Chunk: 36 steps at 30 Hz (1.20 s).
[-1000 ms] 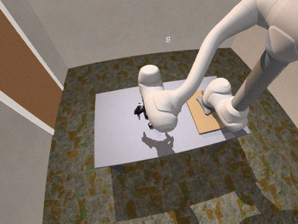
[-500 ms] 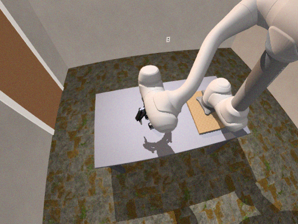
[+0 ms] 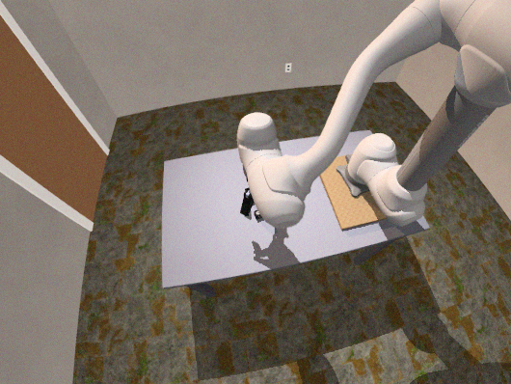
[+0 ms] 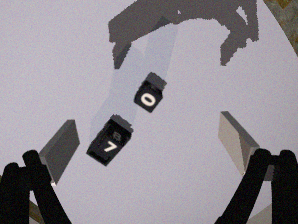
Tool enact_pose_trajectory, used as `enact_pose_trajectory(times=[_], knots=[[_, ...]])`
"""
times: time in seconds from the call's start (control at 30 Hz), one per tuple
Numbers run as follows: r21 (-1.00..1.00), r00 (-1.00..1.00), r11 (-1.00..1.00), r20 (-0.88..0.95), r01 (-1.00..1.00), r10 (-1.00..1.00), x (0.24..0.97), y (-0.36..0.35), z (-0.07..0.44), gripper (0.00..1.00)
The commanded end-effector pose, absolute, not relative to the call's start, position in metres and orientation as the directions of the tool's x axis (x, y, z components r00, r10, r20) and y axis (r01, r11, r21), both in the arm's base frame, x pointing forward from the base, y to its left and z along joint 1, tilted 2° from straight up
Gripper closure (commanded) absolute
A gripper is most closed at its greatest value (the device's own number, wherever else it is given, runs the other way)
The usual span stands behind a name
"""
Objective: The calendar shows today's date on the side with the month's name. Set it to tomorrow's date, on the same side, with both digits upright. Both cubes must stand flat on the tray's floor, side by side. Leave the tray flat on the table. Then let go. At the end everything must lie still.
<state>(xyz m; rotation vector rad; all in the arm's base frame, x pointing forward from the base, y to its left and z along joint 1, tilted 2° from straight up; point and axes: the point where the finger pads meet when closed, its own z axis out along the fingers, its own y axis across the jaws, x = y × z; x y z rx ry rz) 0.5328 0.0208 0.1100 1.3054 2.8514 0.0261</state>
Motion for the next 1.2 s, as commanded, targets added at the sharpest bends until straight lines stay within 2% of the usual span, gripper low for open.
enact_pose_trajectory(times=[0.0, 0.37, 0.53, 0.7, 0.97, 1.0, 1.17], knots=[[0.027, -0.775, 0.774, 0.007, 0.632, 0.632, 0.5328, 0.0208, 0.1095, 0.0], [0.028, -0.953, 0.953, -0.003, 0.302, 0.302, 0.5327, 0.0209, 0.1083, 0.0], [0.028, -0.973, 0.973, -0.005, 0.23, 0.23, 0.5327, 0.0209, 0.1081, 0.0], [0.026, -0.999, 0.999, -0.011, 0.037, 0.037, 0.5327, 0.021, 0.1074, 0.0], [0.025, -0.999, 0.999, -0.012, -0.036, -0.036, 0.5327, 0.021, 0.1072, 0.0], [0.025, -0.999, 0.999, -0.012, -0.036, -0.036, 0.5327, 0.021, 0.1072, 0.72], [0.025, -0.999, 0.999, -0.012, -0.036, -0.036, 0.5327, 0.021, 0.1072, 0.72]])
